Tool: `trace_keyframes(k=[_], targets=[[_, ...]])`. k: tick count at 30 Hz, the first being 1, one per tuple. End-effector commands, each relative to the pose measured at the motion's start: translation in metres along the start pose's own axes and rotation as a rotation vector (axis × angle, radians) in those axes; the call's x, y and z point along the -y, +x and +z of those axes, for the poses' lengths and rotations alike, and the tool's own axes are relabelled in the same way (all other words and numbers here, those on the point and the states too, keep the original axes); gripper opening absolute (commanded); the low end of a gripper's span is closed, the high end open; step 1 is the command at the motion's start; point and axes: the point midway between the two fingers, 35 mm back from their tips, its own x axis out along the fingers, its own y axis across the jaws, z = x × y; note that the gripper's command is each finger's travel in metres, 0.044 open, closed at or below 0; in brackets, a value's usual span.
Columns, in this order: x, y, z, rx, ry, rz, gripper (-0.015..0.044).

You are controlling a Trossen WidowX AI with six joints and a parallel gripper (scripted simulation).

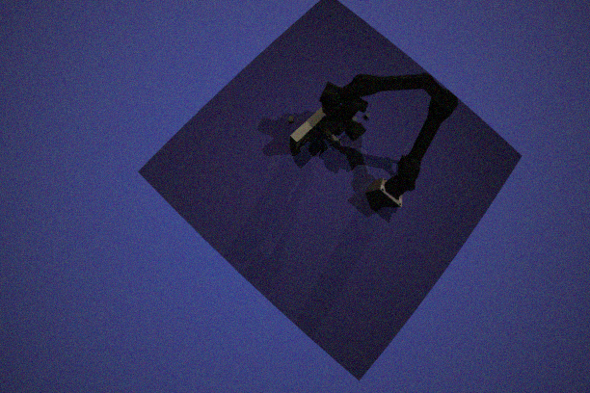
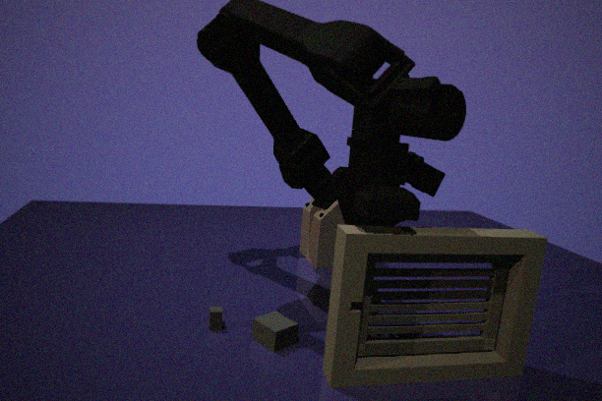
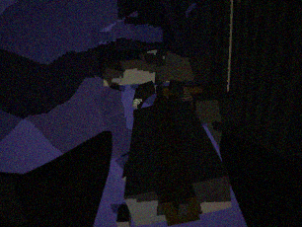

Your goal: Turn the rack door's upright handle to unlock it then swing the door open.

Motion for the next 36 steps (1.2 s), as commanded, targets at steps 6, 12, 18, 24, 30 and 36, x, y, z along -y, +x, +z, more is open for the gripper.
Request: trace_keyframes(k=[6, 12, 18, 24, 30, 36], targets=[[0.0003, 0.0004, 0.0005, 0.001, -0.262, -0.001, 0.0285], [0.0003, 0.0004, 0.0005, 0.001, -0.262, -0.001, 0.0265], [0.0003, 0.0004, 0.0005, 0.001, -0.262, -0.001, 0.0225], [0.0003, 0.0004, 0.0005, 0.001, -0.262, -0.001, 0.0185], [0.0003, 0.0004, 0.0005, 0.001, -0.262, -0.001, 0.0145], [0.0003, 0.0004, 0.0005, 0.001, -0.262, -0.001, 0.0105]])
